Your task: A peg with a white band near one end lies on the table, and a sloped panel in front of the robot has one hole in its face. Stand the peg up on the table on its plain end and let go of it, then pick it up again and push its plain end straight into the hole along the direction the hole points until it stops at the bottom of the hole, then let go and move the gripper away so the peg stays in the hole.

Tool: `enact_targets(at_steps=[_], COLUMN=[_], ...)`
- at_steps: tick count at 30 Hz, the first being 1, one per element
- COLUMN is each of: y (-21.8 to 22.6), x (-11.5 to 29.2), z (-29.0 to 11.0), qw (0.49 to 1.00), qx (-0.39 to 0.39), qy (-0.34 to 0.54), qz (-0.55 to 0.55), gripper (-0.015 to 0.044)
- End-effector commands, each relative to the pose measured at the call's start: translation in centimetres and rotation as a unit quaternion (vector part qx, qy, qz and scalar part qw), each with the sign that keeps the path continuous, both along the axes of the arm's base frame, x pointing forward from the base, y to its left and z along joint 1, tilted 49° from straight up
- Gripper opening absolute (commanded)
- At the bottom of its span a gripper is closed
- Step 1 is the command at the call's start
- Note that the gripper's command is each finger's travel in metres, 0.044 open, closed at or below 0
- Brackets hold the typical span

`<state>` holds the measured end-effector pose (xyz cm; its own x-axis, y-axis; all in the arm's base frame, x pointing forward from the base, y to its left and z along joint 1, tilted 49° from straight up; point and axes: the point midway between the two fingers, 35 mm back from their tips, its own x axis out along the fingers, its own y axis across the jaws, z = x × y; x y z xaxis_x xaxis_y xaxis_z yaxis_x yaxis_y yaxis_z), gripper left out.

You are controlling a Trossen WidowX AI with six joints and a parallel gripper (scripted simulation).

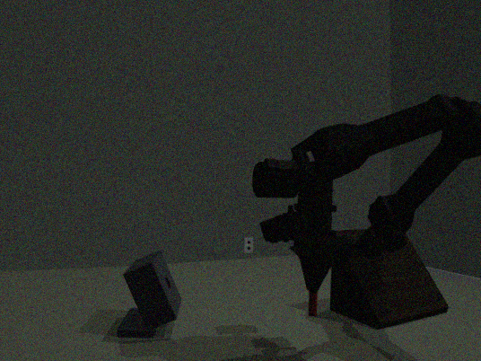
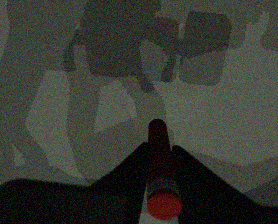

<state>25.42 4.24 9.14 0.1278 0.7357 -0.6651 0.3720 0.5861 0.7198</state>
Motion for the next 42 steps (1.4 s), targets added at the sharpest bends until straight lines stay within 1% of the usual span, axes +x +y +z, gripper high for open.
enact_targets(at_steps=[1, 7, 42], y=[-1.2, -1.6, -3.4], x=[-0.2, -0.2, 1.2], z=[1.0, 1.0, -3.8], qw=[1.000, 1.000, 0.995], qx=[0.001, -0.001, -0.060], qy=[0.001, 0.001, 0.003], qz=[0.001, -0.002, -0.081], gripper=[0.0000, 0.0000, 0.0000])
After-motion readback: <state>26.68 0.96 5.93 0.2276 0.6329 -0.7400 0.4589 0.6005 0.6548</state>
